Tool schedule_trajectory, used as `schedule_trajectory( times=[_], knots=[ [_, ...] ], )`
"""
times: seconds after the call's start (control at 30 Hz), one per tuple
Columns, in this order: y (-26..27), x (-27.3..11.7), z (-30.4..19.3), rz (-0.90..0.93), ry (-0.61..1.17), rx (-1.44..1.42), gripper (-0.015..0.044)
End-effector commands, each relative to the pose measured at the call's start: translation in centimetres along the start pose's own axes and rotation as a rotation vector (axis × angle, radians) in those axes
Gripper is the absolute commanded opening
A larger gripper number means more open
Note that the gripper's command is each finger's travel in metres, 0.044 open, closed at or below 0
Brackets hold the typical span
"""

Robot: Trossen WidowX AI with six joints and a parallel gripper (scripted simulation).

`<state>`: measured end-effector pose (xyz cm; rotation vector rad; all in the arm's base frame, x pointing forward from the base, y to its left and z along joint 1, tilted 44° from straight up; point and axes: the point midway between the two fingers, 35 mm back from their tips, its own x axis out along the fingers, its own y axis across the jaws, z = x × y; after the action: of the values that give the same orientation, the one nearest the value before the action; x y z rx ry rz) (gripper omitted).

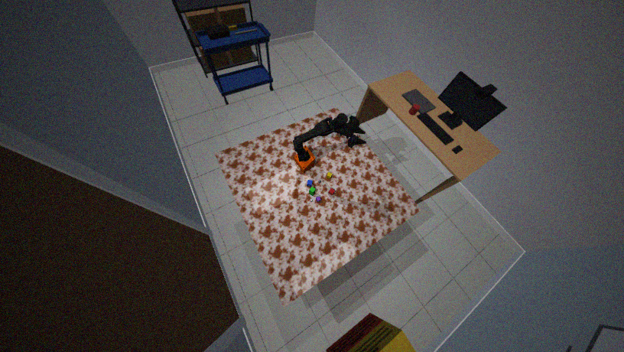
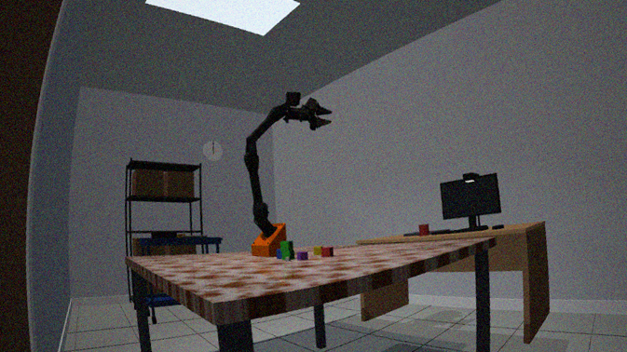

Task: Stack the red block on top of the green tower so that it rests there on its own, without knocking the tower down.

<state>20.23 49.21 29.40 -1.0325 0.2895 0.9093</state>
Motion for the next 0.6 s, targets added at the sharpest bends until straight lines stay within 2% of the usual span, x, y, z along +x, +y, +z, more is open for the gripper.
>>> schedule_trajectory(
  times=[0.0, 0.03, 0.3, 0.57],
  knots=[
    [0.0, 0.2, -0.2, -0.001, 0.007, 0.003, 0.0426],
    [-0.2, 0.8, -0.9, -0.002, 0.030, 0.012, 0.0440],
    [-2.2, 7.4, -12.3, -0.035, 0.360, 0.148, 0.0440],
    [-3.3, 10.8, -25.8, -0.080, 0.716, 0.295, 0.0440]
  ],
)
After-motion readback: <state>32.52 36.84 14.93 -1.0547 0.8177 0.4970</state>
